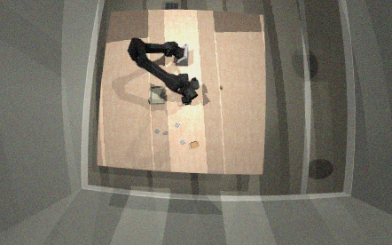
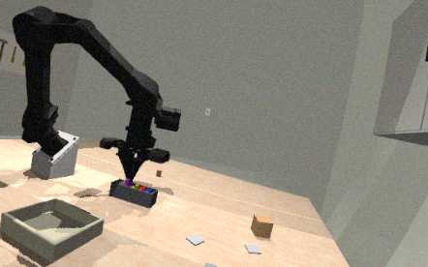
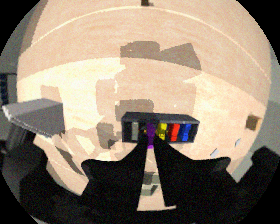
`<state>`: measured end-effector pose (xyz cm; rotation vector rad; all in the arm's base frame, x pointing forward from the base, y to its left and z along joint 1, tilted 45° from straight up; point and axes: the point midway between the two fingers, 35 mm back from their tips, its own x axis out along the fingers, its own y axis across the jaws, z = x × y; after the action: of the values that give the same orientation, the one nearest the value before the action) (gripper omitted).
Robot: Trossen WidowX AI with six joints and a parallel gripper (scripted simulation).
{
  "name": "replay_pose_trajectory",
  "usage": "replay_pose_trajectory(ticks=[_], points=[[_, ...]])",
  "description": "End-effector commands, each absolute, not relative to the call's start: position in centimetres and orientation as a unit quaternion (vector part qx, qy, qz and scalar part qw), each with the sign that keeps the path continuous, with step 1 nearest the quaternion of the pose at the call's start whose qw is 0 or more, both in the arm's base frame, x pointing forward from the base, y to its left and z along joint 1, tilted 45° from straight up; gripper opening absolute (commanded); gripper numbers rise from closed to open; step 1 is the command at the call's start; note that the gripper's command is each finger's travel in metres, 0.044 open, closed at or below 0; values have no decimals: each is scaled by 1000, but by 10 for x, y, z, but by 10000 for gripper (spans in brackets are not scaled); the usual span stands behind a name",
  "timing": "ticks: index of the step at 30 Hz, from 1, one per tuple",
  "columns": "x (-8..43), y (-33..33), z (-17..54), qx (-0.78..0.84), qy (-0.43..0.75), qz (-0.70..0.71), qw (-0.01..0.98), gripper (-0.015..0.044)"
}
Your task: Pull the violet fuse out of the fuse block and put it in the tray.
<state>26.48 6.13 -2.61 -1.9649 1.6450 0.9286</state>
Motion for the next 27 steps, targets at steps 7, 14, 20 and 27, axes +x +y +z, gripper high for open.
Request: replay_pose_trajectory(ticks=[7, 14, 20, 27], points=[[264, 65, -22, -704, 591, 333, 210, 0], [264, 68, -20, -704, 591, 333, 209, 0], [264, 70, -17, -704, 591, 333, 209, 0], [263, 72, -15, -704, 591, 333, 209, 0]])
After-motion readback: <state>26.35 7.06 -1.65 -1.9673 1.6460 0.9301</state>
